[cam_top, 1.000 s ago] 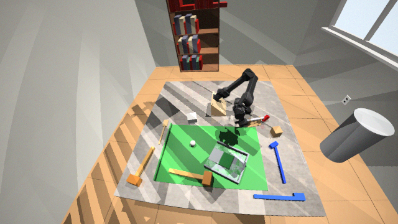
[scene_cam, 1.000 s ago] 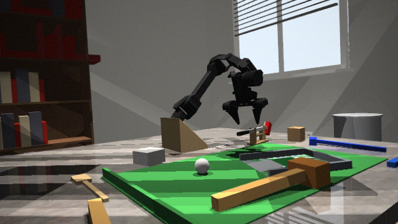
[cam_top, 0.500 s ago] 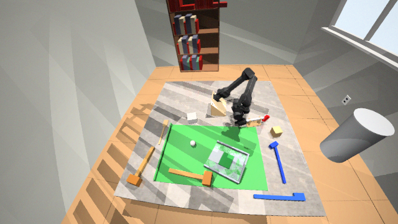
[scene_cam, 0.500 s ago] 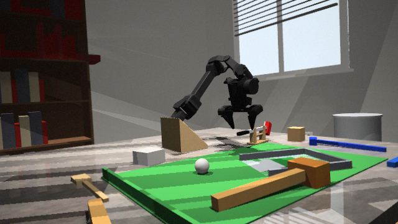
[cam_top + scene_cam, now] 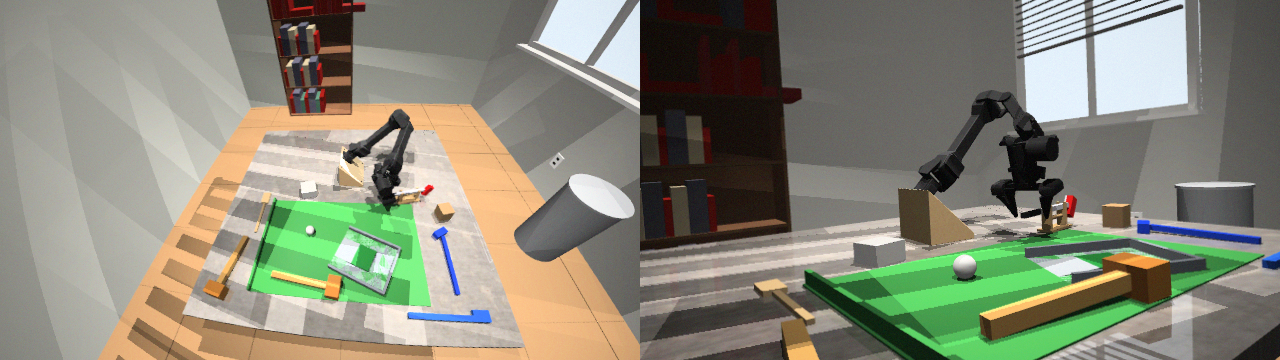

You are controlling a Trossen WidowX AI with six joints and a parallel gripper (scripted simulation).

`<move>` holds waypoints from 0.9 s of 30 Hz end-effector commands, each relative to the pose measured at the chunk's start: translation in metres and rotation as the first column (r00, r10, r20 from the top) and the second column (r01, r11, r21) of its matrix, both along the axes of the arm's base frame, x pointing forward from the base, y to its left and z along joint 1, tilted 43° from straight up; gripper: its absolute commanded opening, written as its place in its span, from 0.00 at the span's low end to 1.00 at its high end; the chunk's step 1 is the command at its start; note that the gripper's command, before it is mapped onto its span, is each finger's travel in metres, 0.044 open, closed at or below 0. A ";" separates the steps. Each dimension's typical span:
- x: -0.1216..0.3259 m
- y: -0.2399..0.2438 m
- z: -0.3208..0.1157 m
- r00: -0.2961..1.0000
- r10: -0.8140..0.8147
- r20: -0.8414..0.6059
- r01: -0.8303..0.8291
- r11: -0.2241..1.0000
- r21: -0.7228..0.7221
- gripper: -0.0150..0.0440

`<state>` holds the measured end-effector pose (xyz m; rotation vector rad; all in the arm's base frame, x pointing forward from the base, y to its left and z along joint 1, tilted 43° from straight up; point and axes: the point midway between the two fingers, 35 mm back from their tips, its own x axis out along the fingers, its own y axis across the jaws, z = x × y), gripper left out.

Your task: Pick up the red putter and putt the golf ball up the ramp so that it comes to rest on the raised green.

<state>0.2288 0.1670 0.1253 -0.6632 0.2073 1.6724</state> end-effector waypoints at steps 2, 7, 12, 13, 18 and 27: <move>-0.001 0.005 -0.006 1.000 0.001 -0.007 -0.001 1.000 -0.002 1.00; -0.001 0.010 -0.012 1.000 0.001 -0.007 -0.001 1.000 -0.001 1.00; -0.001 0.015 -0.016 1.000 0.001 -0.007 -0.001 1.000 0.000 1.00; -0.001 0.015 -0.016 1.000 0.001 -0.007 -0.001 1.000 0.000 1.00; 0.000 0.013 -0.013 1.000 0.002 -0.002 -0.002 1.000 0.003 0.78; 0.000 0.013 -0.013 1.000 0.002 -0.002 -0.002 1.000 0.003 0.38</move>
